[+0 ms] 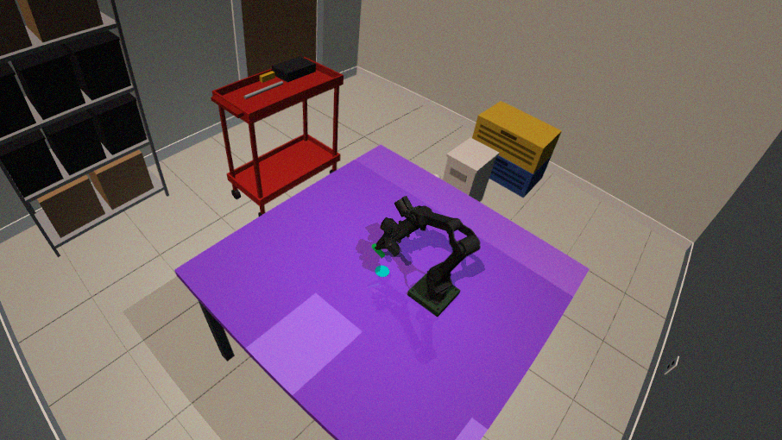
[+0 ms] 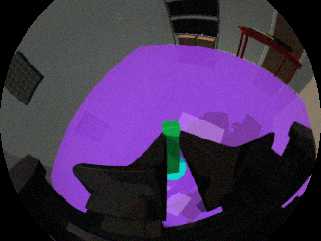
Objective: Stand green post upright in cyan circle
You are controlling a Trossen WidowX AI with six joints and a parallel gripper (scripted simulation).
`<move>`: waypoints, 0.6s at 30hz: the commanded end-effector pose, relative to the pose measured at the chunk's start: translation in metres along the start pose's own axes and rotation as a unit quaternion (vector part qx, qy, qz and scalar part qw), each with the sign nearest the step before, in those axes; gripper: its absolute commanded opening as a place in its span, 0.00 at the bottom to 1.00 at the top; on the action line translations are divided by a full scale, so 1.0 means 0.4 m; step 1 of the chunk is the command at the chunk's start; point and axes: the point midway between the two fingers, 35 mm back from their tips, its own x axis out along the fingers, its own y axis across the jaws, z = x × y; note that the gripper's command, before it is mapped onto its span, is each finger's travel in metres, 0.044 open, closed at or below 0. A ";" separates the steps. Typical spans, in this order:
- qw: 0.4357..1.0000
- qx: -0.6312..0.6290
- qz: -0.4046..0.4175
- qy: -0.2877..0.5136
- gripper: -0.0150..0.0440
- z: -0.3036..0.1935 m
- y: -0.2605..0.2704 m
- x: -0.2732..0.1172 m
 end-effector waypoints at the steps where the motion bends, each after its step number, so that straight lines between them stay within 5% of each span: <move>1: 1.000 -0.006 0.000 -0.019 0.29 0.004 0.000 -0.007; 18: 0.997 -0.014 0.004 -0.079 0.29 0.001 -0.003 -0.019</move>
